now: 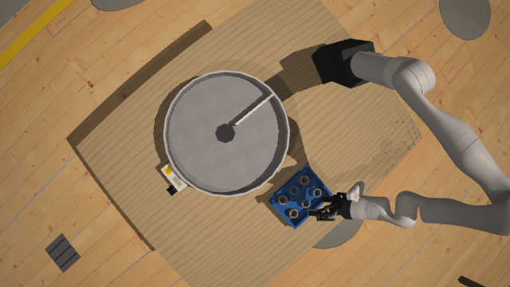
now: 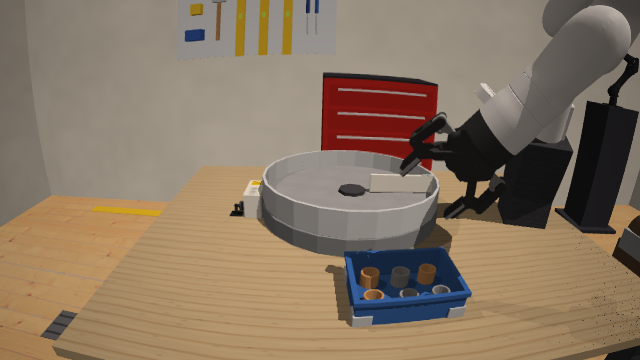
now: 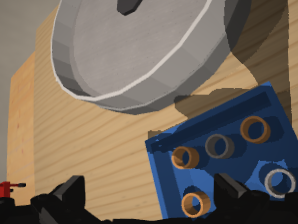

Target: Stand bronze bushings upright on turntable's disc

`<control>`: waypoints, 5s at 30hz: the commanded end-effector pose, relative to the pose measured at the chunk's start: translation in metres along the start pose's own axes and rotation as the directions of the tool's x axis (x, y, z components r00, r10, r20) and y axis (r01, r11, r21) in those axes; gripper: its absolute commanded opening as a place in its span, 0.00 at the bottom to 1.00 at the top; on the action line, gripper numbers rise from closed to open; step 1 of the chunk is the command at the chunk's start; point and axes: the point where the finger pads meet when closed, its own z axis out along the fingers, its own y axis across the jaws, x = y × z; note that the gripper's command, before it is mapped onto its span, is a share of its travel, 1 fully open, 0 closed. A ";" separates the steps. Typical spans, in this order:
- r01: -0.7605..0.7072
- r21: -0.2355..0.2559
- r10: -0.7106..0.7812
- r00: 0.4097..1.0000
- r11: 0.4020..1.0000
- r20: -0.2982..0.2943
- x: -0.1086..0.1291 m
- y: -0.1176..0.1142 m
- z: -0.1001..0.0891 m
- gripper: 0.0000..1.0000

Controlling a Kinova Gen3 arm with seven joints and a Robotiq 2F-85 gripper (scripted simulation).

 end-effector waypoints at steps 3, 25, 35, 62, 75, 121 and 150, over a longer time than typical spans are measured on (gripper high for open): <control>-0.041 -0.015 0.040 0.999 0.999 -0.030 0.015 -0.014 0.019 1.00; -0.340 -0.214 0.304 0.934 0.916 -0.186 0.128 -0.062 0.114 1.00; -0.466 -0.276 0.405 0.879 0.841 -0.251 0.181 -0.069 0.134 1.00; -0.856 -0.406 0.725 0.496 0.319 -0.478 0.361 -0.050 0.123 1.00; -0.891 -0.412 0.762 0.398 0.189 -0.510 0.385 -0.043 0.110 1.00; -0.892 -0.413 0.764 0.394 0.184 -0.511 0.386 -0.043 0.109 0.12; -0.892 -0.413 0.764 0.394 0.184 -0.511 0.386 -0.043 0.109 0.14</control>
